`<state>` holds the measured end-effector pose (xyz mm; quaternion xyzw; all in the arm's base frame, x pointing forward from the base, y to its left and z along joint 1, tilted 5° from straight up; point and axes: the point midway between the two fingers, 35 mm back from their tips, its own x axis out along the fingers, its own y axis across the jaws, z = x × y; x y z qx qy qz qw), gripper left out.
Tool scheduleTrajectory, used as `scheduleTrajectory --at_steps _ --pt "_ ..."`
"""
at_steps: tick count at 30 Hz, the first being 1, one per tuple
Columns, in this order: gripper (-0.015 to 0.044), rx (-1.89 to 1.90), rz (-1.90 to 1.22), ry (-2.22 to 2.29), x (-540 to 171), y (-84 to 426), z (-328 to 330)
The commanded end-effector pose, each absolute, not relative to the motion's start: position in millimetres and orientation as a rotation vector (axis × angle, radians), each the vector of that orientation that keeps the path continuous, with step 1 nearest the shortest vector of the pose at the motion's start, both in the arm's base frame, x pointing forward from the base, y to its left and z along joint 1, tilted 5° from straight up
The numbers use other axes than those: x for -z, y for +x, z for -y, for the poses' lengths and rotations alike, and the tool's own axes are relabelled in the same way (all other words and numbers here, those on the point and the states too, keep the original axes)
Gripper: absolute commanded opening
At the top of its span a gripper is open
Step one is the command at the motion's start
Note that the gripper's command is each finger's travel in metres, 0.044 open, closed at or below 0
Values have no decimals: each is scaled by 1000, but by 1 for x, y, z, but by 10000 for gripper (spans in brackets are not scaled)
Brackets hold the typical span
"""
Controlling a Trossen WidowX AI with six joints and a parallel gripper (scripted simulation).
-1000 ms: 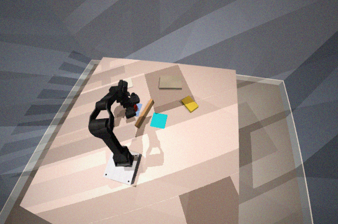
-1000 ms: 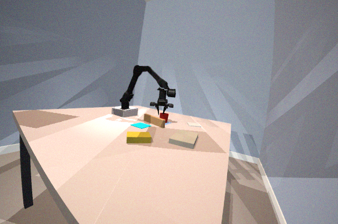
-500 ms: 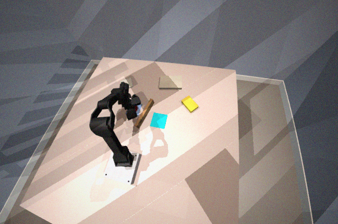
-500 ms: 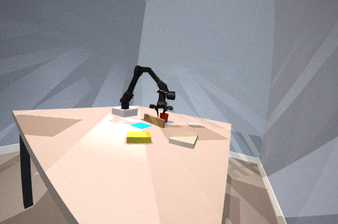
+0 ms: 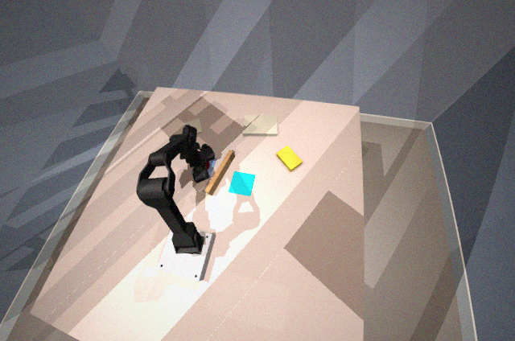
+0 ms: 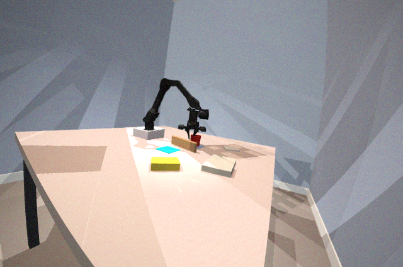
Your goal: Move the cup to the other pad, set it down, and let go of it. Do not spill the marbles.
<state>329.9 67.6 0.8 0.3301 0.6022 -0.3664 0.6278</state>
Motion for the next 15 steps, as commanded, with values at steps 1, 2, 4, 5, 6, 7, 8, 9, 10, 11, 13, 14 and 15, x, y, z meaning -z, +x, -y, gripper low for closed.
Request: scheduleTrajectory --at_steps 1,2,4,5,6,7,8,9,10,11,13,14,15 --pt "74 840 -1380 757 -1 330 -68" --pt "68 840 -1380 757 -1 330 -68" --pt "54 840 -1380 757 -1 330 -68" --pt "48 840 -1380 757 -1 330 -68" --pt "41 840 -1380 757 -1 330 -68" --pt "34 840 -1380 757 -1 330 -68" --pt "28 840 -1380 757 -1 330 -68" --pt "21 840 -1380 757 -1 330 -68" --pt "14 840 -1380 757 -1 330 -68" --pt "8 840 -1380 757 -1 330 -68" --pt "0 840 -1380 757 -1 330 -68" --pt "0 840 -1380 757 -2 330 -68" --pt "0 840 -1380 757 -3 330 -68"
